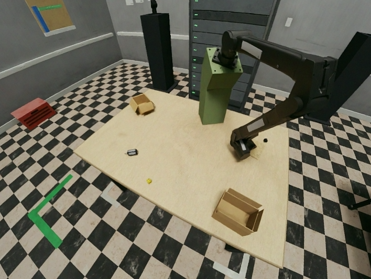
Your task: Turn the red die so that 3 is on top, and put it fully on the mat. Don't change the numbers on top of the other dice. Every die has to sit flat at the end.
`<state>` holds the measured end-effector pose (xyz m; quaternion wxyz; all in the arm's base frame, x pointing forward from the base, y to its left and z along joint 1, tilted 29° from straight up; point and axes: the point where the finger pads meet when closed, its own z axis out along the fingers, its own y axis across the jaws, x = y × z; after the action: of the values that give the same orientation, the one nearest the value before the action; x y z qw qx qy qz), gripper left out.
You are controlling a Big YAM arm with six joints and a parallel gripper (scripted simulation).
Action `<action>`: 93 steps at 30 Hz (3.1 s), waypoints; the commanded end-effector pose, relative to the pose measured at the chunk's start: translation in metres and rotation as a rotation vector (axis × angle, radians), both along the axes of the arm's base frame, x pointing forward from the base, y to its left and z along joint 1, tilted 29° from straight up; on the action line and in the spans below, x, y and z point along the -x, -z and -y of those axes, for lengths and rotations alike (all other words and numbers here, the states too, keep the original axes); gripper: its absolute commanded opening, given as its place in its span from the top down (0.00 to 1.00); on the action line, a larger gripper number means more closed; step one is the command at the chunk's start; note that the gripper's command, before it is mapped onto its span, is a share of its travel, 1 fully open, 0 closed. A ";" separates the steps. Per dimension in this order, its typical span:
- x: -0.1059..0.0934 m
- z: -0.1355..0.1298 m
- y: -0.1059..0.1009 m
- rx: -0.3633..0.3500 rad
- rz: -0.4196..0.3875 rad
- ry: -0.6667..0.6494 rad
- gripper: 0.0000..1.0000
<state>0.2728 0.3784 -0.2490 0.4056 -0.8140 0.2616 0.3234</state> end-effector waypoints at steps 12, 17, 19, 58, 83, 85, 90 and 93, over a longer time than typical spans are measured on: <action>0.000 0.009 0.006 0.010 -0.013 0.009 0.66; 0.000 0.009 0.006 0.010 -0.013 0.009 0.66; 0.000 0.009 0.006 0.010 -0.013 0.009 0.66; 0.000 0.051 -0.040 0.009 -0.013 -0.007 0.66; 0.026 0.058 -0.076 0.068 -0.019 0.001 0.66; 0.029 0.053 -0.072 0.131 0.005 0.009 0.66; 0.041 0.040 -0.061 0.392 0.121 0.083 0.66; 0.047 0.035 -0.062 0.555 0.234 0.179 0.66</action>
<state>0.2547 0.3266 -0.2006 0.2450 -0.9056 0.3232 0.1241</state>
